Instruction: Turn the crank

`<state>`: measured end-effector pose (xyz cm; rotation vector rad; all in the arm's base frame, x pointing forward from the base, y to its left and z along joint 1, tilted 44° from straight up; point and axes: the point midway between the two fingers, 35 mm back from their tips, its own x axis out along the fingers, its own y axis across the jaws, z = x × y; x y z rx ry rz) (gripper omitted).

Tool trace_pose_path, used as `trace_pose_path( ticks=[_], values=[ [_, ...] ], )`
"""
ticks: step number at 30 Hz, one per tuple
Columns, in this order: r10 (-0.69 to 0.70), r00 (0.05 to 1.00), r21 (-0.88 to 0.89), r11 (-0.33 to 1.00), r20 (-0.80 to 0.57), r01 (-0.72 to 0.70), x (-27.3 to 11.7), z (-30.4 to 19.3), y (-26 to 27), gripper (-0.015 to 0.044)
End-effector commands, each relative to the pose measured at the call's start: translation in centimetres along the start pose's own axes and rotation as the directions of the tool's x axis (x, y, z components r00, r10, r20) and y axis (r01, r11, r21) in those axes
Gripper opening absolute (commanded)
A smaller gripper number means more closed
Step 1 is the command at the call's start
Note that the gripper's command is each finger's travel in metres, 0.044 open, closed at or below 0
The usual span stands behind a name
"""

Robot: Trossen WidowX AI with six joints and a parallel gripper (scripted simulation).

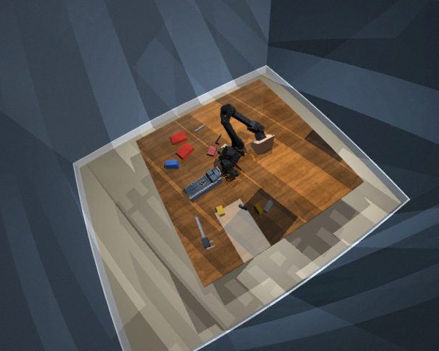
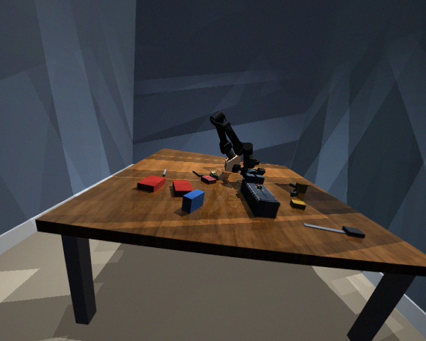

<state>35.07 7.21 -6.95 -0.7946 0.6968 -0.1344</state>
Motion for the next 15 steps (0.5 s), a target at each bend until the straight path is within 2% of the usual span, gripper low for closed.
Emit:
trace_pose_path(
  ticks=[1, 15],
  values=[
    [0.021, 1.0, -0.01, 1.0, 0.004, -0.021, -0.13, 0.09, 0.92, 0.0],
    [0.021, 1.0, -0.009, 1.0, 0.004, -0.021, -0.43, 0.36, 1.5, 0.0]
  ],
)
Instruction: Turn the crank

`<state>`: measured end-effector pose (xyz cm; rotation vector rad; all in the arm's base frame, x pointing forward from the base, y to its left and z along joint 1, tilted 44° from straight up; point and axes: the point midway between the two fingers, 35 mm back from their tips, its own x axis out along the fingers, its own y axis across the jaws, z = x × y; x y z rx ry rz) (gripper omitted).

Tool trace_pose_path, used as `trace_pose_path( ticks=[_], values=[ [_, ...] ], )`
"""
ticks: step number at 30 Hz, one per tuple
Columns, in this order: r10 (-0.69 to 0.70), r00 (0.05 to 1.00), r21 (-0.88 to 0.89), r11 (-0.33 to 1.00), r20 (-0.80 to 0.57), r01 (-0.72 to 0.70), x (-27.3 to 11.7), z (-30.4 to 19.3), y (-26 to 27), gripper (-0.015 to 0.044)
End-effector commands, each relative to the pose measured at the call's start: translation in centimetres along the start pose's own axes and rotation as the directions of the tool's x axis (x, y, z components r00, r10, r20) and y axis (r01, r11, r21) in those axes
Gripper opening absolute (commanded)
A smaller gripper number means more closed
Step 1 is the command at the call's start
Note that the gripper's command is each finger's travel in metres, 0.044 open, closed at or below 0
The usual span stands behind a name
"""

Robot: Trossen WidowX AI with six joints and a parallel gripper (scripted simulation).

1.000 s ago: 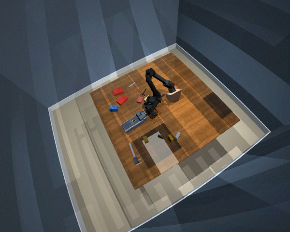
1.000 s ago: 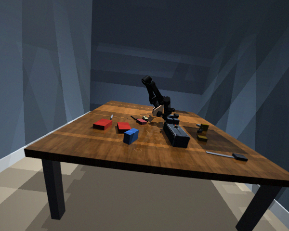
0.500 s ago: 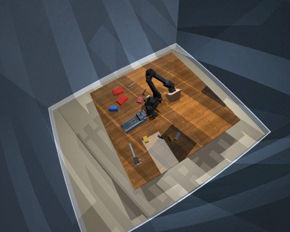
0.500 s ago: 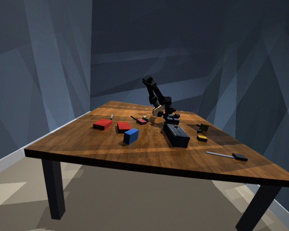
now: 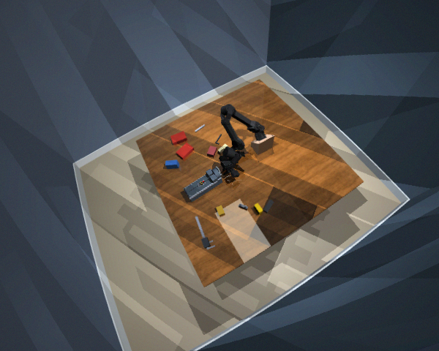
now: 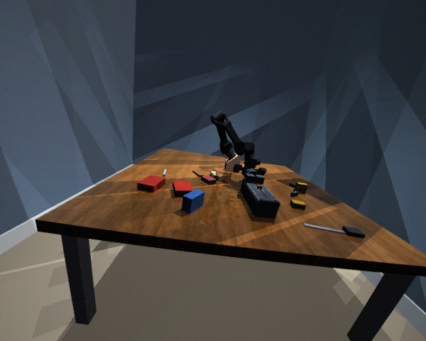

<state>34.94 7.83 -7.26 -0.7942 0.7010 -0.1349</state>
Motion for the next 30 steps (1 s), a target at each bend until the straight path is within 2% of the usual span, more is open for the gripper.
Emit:
trace_pose_path(
  ticks=[1, 30],
  values=[
    [0.02, 1.0, -0.009, 1.0, 0.008, -0.02, -0.3, 0.2, 0.9, 0.0],
    [0.021, 1.0, -0.008, 1.0, 0.009, -0.021, -1.3, 1.2, 1.8, 0.0]
  ],
)
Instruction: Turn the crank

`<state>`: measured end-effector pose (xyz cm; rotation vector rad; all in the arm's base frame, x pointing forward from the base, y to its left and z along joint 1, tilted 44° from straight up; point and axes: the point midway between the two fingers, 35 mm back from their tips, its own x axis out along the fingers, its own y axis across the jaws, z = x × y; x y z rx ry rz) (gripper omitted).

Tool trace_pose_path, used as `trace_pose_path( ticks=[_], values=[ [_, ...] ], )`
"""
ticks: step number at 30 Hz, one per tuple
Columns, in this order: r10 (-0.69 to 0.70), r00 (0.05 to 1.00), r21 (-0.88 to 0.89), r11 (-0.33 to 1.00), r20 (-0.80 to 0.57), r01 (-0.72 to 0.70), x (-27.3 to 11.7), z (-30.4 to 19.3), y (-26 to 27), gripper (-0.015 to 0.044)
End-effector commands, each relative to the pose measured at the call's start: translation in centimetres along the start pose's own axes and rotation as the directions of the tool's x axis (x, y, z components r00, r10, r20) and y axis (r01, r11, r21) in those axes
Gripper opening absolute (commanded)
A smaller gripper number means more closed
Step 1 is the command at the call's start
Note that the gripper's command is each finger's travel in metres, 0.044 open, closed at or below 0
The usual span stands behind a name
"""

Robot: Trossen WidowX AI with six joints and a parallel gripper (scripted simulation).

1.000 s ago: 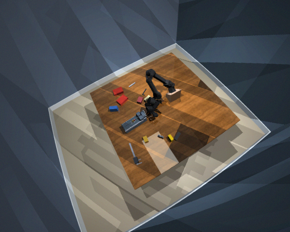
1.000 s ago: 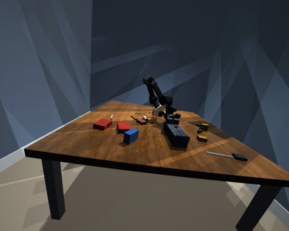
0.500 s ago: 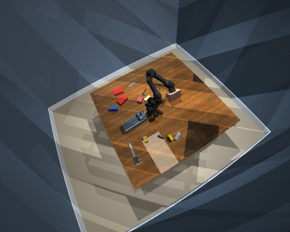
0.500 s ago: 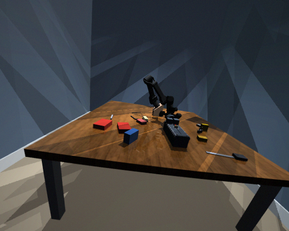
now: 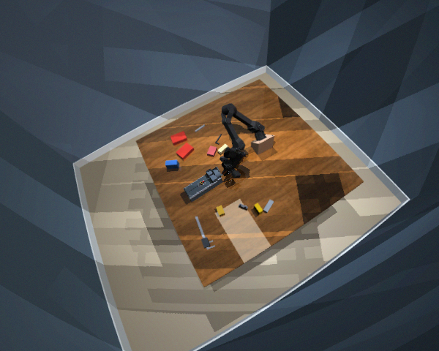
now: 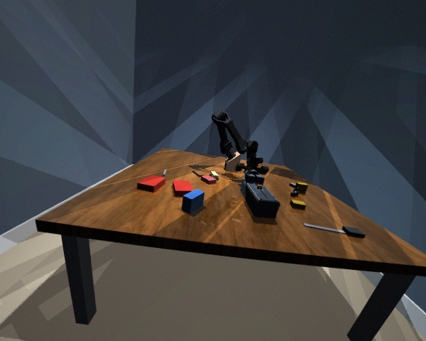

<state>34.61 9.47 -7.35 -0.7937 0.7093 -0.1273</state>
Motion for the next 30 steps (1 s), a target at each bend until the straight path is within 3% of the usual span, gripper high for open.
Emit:
trace_pose_path(
  ticks=[1, 30],
  values=[
    [0.012, 1.0, -0.005, 1.0, 0.013, -0.012, -0.6, 0.5, 0.6, 0.0],
    [0.013, 1.0, -0.004, 1.0, 0.013, -0.013, -2.5, 2.4, 0.2, 0.0]
  ],
)
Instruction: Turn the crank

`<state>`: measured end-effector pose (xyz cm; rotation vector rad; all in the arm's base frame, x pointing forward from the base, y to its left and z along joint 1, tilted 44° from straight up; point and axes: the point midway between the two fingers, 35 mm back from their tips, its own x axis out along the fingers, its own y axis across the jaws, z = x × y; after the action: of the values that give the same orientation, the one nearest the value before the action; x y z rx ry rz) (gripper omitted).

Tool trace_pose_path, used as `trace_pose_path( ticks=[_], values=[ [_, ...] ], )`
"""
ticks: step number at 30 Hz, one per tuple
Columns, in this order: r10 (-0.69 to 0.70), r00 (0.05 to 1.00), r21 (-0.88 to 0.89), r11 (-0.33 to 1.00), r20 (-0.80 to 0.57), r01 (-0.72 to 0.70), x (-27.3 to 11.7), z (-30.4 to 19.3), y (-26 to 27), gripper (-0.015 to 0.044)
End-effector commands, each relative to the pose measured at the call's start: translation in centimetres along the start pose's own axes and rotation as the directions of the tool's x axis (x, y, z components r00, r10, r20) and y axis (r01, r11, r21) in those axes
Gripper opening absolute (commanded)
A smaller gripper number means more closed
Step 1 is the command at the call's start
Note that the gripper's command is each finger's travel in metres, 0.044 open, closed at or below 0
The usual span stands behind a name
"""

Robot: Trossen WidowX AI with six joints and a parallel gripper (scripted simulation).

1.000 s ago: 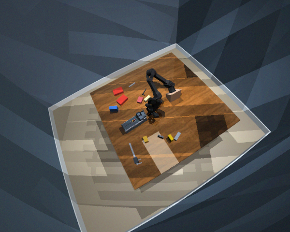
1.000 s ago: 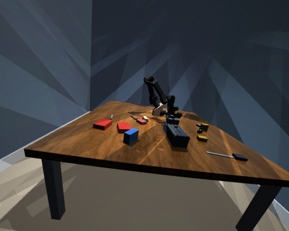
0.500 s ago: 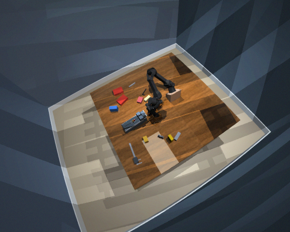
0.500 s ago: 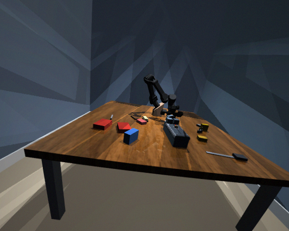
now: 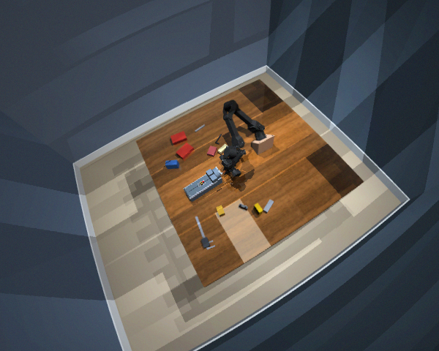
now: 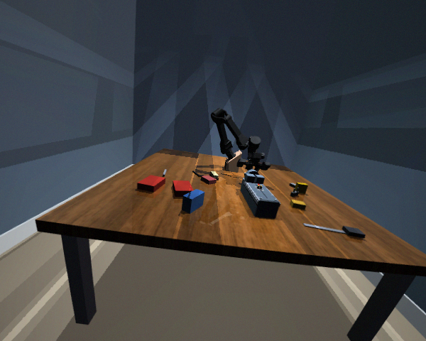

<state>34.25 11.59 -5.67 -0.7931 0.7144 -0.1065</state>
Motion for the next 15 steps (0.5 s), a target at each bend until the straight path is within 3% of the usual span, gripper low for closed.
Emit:
trace_pose_path(
  ticks=[1, 15],
  values=[
    [-0.006, 1.0, 0.002, 1.0, 0.01, 0.006, -0.7, 0.6, -0.2, 0.0],
    [-0.006, 1.0, 0.002, 1.0, 0.01, 0.006, -1.5, 1.5, -1.7, 0.0]
  ],
)
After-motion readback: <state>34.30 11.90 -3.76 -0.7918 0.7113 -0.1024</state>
